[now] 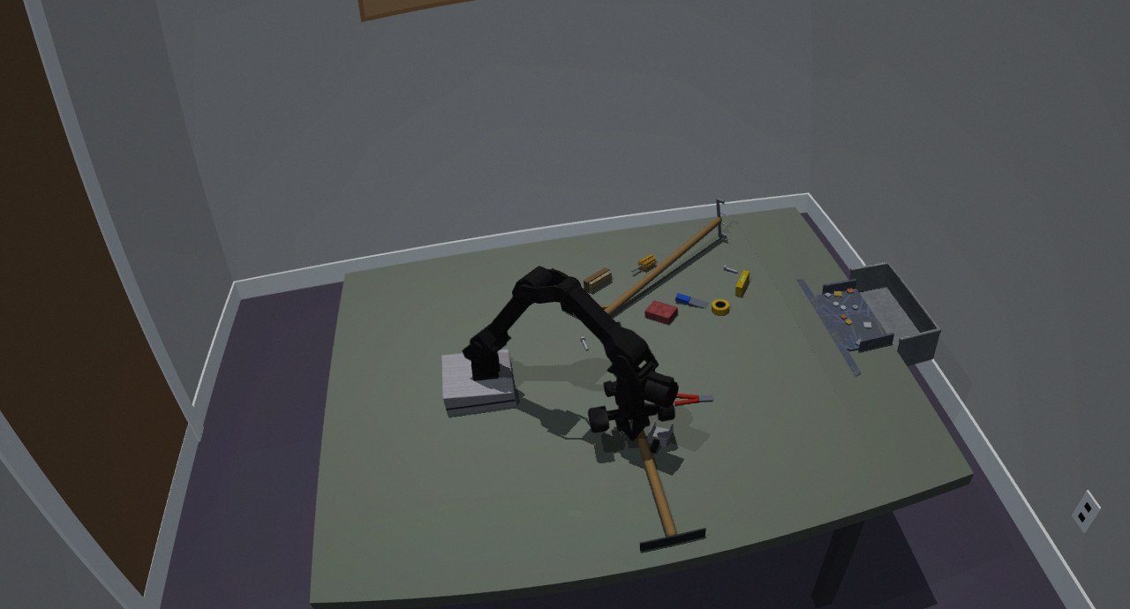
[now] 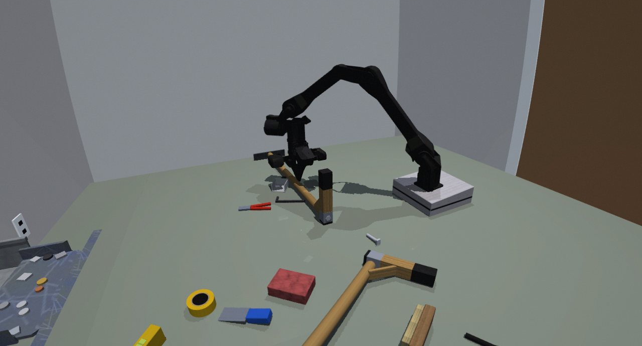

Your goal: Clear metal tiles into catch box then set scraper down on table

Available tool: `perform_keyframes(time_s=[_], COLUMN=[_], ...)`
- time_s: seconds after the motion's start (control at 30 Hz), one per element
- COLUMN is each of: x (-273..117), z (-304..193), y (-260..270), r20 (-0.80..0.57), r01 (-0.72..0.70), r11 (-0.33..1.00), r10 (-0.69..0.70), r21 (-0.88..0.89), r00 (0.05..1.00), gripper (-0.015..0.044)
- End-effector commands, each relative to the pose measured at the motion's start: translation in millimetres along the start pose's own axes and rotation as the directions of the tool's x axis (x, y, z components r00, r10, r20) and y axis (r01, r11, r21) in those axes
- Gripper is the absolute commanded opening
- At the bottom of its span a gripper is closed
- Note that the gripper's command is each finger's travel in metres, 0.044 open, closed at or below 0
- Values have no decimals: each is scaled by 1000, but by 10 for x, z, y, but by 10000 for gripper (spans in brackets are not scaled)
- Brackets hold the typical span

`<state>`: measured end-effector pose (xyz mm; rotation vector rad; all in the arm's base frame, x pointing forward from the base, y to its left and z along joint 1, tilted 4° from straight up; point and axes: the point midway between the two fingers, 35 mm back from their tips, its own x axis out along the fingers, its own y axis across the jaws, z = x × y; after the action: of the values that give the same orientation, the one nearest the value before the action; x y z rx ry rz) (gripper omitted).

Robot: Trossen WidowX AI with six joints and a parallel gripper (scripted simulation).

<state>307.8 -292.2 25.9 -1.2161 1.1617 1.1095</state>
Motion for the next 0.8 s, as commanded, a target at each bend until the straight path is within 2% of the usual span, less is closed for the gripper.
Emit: perform_keyframes(time_s=[0.0,0.77], x=[7,5], z=[2,12], y=[-67,-299], r20=[-2,-2], r01=[3,5], r11=[1000,1000], r10=[-3,-5], r21=[1,0], r00=[1000,1000], gripper=[0,0])
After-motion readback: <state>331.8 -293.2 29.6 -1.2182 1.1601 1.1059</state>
